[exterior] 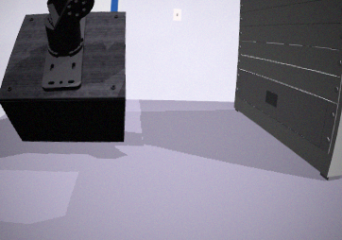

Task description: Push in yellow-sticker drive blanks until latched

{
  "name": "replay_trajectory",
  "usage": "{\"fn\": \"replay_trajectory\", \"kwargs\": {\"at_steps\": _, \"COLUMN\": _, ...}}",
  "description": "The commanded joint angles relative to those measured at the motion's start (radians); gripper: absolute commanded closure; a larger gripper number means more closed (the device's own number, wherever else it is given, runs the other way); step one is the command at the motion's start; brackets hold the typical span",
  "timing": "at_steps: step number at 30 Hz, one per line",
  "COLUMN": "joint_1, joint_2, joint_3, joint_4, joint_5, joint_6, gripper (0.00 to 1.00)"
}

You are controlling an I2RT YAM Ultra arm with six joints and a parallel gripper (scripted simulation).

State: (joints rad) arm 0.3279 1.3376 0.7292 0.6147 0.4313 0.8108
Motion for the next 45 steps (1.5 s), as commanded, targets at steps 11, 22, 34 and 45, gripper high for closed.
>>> {"fn": "replay_trajectory", "kwargs": {"at_steps": 11, "joint_1": 0.161, "joint_2": -0.309, "joint_3": -0.2, "joint_4": -0.085, "joint_5": 0.138, "joint_6": -0.018, "gripper": 1.0}}
{"fn": "replay_trajectory", "kwargs": {"at_steps": 22, "joint_1": 0.253, "joint_2": -0.436, "joint_3": -0.212, "joint_4": -0.16, "joint_5": 0.232, "joint_6": -0.021, "gripper": 1.0}}
{"fn": "replay_trajectory", "kwargs": {"at_steps": 34, "joint_1": 0.348, "joint_2": -0.37, "joint_3": -0.182, "joint_4": -0.155, "joint_5": 0.326, "joint_6": -0.026, "gripper": 1.0}}
{"fn": "replay_trajectory", "kwargs": {"at_steps": 45, "joint_1": 0.176, "joint_2": -0.187, "joint_3": -0.09, "joint_4": -0.048, "joint_5": 0.167, "joint_6": -0.011, "gripper": 1.0}}
